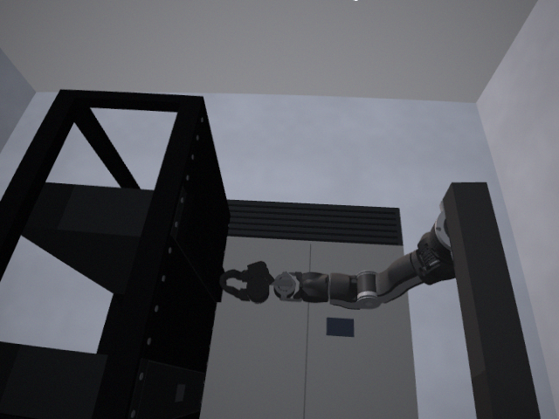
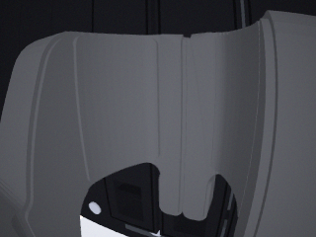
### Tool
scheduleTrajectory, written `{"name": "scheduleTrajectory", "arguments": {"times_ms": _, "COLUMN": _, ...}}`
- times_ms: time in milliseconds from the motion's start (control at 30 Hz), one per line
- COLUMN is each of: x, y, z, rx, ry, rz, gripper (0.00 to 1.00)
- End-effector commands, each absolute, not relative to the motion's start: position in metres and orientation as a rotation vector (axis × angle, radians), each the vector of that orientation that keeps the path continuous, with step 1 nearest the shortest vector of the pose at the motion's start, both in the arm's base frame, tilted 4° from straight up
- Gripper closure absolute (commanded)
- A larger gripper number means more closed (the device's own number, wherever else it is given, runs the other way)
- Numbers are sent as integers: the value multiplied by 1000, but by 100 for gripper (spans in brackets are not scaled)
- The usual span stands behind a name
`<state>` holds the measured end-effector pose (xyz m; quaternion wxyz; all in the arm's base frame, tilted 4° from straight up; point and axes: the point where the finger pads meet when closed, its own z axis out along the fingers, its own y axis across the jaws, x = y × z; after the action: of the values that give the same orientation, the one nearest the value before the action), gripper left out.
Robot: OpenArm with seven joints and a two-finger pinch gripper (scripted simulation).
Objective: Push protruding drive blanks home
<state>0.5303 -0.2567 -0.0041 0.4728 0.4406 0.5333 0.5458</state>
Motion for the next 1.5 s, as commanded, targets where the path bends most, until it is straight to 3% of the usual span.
{"name": "scheduleTrajectory", "arguments": {"times_ms": 0, "x": 530, "y": -257, "z": -1, "rx": 1074, "ry": 1303, "rz": 1338, "gripper": 100}}
{"name": "scheduleTrajectory", "arguments": {"times_ms": 1067, "x": 525, "y": -257, "z": 1, "rx": 1068, "ry": 1303, "rz": 1340, "gripper": 100}}
{"name": "scheduleTrajectory", "arguments": {"times_ms": 1467, "x": 477, "y": -264, "z": -1, "rx": 1067, "ry": 1301, "rz": 1340, "gripper": 100}}
